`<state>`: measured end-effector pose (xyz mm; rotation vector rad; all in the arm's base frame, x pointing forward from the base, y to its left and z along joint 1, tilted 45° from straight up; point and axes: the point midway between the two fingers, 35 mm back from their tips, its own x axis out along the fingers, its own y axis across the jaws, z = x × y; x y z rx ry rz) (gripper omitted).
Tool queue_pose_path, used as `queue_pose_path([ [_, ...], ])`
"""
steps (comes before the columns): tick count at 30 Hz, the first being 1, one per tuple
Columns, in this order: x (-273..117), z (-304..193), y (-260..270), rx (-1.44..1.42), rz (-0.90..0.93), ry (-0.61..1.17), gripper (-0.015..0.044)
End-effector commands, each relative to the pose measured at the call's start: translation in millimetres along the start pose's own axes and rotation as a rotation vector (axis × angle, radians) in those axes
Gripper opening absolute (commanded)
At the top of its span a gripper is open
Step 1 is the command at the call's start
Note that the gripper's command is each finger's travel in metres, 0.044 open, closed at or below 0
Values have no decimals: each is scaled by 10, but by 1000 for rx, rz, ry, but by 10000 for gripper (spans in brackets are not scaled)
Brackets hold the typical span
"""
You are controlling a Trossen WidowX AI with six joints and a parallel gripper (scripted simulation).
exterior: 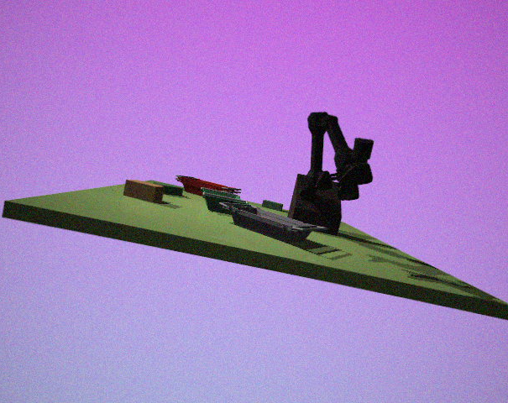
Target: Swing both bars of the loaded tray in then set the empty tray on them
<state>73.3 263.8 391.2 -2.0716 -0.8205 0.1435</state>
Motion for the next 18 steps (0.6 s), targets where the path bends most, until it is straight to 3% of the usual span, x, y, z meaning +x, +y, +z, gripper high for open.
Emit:
queue_pose_path([
  [1, 0, 0, 0, 0, 0, 0, 374],
  [12, 0, 0, 0, 0, 0, 0, 85],
  [18, 0, 0, 0, 0, 0, 0, 83],
])
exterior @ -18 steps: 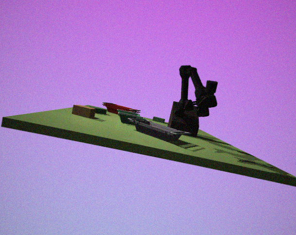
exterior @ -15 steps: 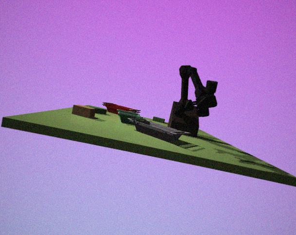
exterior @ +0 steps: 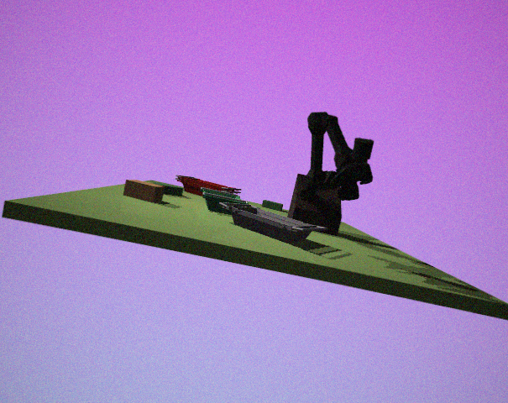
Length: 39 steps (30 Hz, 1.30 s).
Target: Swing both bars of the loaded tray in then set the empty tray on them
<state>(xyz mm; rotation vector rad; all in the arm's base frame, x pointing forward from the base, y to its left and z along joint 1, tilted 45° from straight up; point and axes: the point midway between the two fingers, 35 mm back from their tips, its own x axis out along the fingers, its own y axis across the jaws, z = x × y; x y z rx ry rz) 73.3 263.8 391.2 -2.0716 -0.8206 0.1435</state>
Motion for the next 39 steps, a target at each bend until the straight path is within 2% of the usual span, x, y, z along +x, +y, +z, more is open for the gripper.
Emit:
queue_pose_path([
  [1, 0, 0, 0, 0, 0, 0, 83],
  [27, 24, 3, 7, 0, 3, 3, 83],
  [39, 856, 15, 483, 30, 155, 66, 83],
])
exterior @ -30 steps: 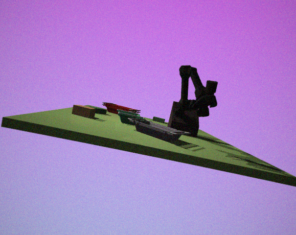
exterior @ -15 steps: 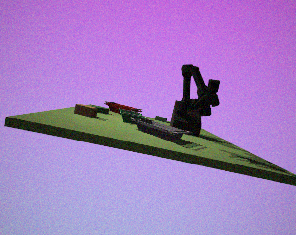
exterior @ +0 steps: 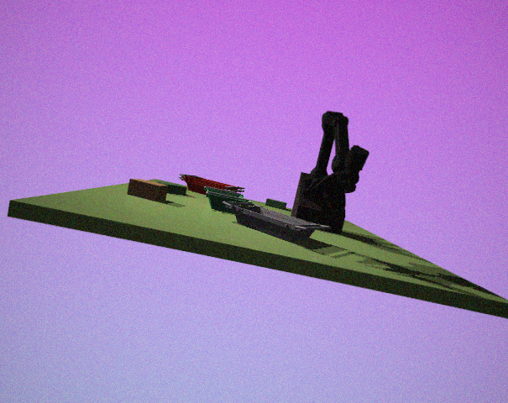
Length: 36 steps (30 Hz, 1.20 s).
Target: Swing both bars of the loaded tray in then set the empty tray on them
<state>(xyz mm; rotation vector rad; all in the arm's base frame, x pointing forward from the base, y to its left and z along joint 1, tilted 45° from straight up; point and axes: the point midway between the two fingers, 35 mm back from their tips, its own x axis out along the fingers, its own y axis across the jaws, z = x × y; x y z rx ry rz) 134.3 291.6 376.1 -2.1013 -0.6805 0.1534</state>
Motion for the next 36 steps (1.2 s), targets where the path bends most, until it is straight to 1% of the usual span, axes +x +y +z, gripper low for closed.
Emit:
queue_pose_path([
  [1, 348, -32, 207, 26, 70, 21, 83],
  [11, 1116, -286, 1056, 141, 299, 76, 83],
  [19, 1500, -690, 1986, 305, 521, 151, 83],
  [24, 1609, -952, 2631, 438, 665, 198, 83],
  [28, 1624, -1131, 3199, 567, 789, 228, 83],
  [32, 1534, -1261, 3848, 706, 946, 254, 83],
  [36, 1324, -1344, 4493, 859, 1118, 283, 83],
])
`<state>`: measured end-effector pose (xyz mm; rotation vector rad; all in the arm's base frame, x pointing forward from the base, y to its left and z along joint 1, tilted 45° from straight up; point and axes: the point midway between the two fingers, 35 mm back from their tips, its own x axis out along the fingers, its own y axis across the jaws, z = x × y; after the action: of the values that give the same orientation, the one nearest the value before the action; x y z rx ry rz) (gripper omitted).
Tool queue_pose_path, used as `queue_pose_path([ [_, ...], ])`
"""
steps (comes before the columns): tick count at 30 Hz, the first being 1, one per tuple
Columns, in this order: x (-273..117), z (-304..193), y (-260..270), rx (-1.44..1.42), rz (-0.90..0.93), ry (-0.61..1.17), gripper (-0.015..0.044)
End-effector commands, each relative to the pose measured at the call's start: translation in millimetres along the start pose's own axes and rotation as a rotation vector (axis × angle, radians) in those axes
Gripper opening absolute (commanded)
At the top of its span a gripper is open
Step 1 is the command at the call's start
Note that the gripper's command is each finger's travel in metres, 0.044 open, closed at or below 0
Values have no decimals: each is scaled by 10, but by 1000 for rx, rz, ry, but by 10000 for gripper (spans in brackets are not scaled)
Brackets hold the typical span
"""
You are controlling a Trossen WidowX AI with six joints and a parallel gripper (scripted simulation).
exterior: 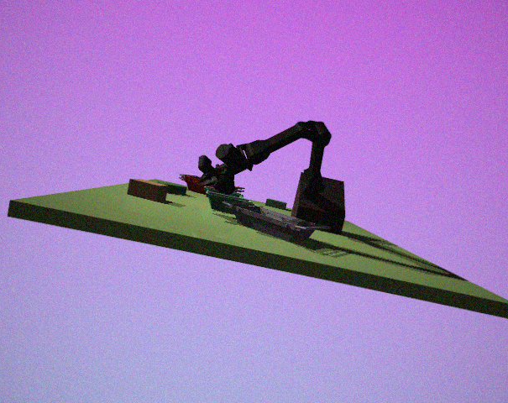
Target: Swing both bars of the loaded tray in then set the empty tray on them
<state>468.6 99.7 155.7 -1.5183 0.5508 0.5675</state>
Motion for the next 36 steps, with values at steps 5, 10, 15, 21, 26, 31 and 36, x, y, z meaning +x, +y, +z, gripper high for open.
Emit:
queue_pose_path([
  [5, 738, -952, 705, 376, 382, 20, 83],
  [10, 998, -1502, 1242, 691, 611, 15, 83],
  [15, 1105, -2014, 1840, 1101, 840, 0, 83],
  [21, 1059, -2549, 2522, 1688, 1077, -48, 83],
  [26, 1044, -2609, 2599, 1766, 1103, -57, 83],
  [31, 1051, -2602, 2603, 1766, 1103, -57, 83],
  [36, 1164, -2481, 2675, 1766, 1102, -57, 83],
])
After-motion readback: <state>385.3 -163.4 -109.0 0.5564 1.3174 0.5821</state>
